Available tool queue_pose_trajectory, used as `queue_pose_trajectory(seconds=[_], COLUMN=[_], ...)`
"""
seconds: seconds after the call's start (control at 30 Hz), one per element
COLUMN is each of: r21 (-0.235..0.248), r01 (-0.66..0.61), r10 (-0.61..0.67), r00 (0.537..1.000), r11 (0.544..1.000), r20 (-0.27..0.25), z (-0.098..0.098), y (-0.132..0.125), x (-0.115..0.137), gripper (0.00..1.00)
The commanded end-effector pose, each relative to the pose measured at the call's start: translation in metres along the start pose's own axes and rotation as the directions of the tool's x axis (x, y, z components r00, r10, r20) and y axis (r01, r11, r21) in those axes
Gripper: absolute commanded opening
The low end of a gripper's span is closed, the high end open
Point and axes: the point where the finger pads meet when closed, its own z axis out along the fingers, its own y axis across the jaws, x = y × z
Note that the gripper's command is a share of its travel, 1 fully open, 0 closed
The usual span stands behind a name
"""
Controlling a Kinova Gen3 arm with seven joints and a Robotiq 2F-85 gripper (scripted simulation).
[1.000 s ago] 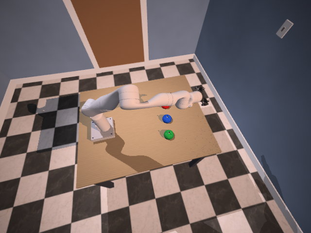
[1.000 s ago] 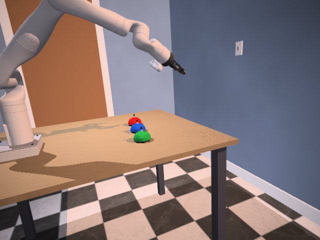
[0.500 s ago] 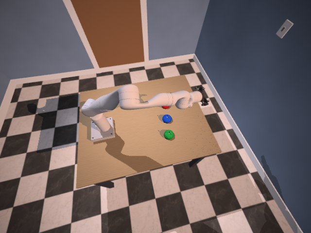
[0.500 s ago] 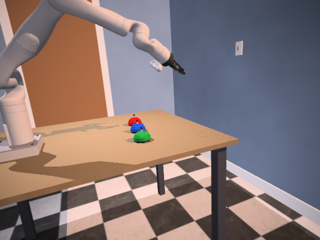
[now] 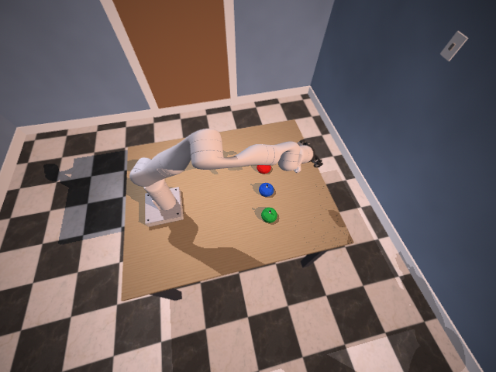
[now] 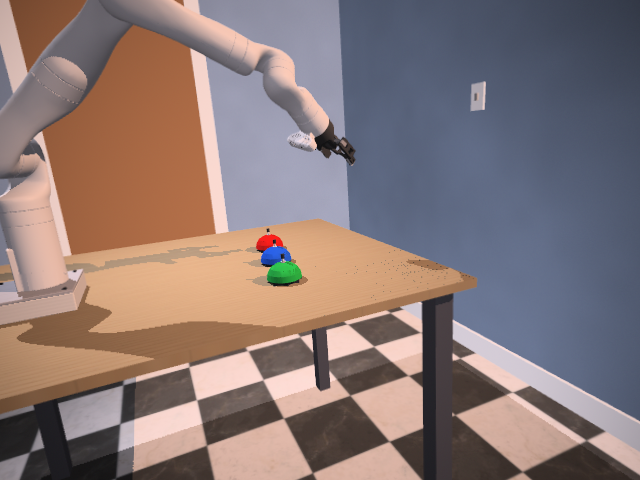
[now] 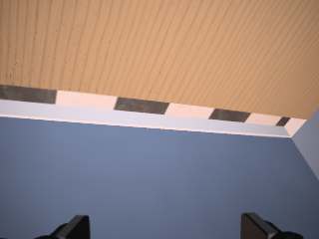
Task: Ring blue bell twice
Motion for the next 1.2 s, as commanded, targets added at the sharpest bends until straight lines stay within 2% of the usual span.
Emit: queue_pose_trajectory(seconds=[0.0, 0.1, 0.2, 0.27, 0.37, 0.5, 0.57, 0.7, 0.83, 0.97, 1.17], r21=[-0.014, -0.056, -0.122, -0.177, -0.27, -0.393, -0.393, -0.49, -0.548, -0.571, -0.573], r01=[0.03, 0.181, 0.333, 0.423, 0.531, 0.614, 0.614, 0.643, 0.645, 0.643, 0.643], r10=[-0.031, -0.187, -0.353, -0.459, -0.596, -0.724, -0.724, -0.792, -0.821, -0.83, -0.83], r00=[0.999, 0.975, 0.906, 0.836, 0.703, 0.508, 0.508, 0.341, 0.235, 0.193, 0.189], r11=[0.999, 0.982, 0.935, 0.888, 0.803, 0.685, 0.685, 0.589, 0.532, 0.51, 0.508], r20=[-0.018, -0.124, -0.234, -0.302, -0.39, -0.468, -0.468, -0.506, -0.52, -0.524, -0.524], z=[0.004, 0.008, 0.007, 0.002, -0.01, -0.032, -0.032, -0.054, -0.069, -0.076, -0.076], y=[0.016, 0.037, 0.053, 0.06, 0.064, 0.061, 0.061, 0.053, 0.046, 0.043, 0.043], x=[0.0, 0.035, 0.075, 0.103, 0.142, 0.183, 0.183, 0.21, 0.223, 0.228, 0.228], gripper=[1.0, 1.0, 1.0, 1.0, 1.0, 1.0, 1.0, 1.0, 1.0, 1.0, 1.0])
